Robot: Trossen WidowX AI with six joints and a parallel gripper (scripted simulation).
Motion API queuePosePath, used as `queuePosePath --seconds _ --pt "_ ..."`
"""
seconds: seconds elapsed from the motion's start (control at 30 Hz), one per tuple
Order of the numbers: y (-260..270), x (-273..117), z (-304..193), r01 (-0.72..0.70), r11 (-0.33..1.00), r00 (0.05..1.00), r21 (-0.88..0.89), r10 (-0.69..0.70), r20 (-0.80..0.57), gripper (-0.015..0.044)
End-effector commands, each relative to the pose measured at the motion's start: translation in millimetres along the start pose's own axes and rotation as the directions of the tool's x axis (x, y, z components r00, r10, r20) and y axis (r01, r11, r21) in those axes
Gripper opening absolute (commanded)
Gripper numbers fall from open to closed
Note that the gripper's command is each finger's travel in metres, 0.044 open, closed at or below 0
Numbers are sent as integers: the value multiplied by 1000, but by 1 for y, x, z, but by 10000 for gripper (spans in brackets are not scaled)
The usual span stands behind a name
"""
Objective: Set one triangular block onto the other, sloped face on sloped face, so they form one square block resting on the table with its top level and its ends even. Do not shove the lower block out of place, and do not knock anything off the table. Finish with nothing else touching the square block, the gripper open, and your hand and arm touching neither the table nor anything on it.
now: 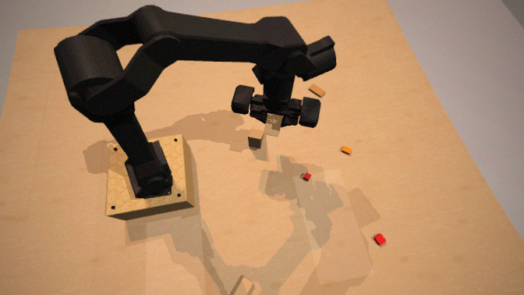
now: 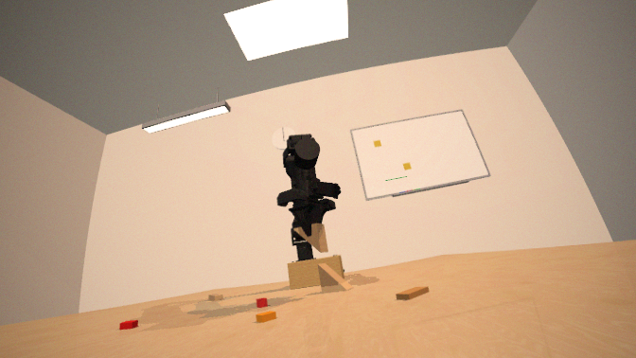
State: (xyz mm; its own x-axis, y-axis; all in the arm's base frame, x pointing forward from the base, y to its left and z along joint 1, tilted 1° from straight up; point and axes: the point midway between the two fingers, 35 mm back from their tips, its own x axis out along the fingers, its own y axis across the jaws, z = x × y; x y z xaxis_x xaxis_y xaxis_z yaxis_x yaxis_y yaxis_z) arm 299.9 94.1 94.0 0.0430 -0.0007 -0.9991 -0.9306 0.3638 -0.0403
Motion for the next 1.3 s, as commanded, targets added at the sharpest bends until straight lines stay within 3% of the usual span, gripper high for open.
queuePosePath --seconds 0.0,0.67,1.27 --pt "7 -8 18 5 1000 1000 0 -5 0 0" --pt "45 -31 81 2 1000 1000 0 -2 5 0" --pt "45 38 53 2 1000 1000 0 -2 3 0"
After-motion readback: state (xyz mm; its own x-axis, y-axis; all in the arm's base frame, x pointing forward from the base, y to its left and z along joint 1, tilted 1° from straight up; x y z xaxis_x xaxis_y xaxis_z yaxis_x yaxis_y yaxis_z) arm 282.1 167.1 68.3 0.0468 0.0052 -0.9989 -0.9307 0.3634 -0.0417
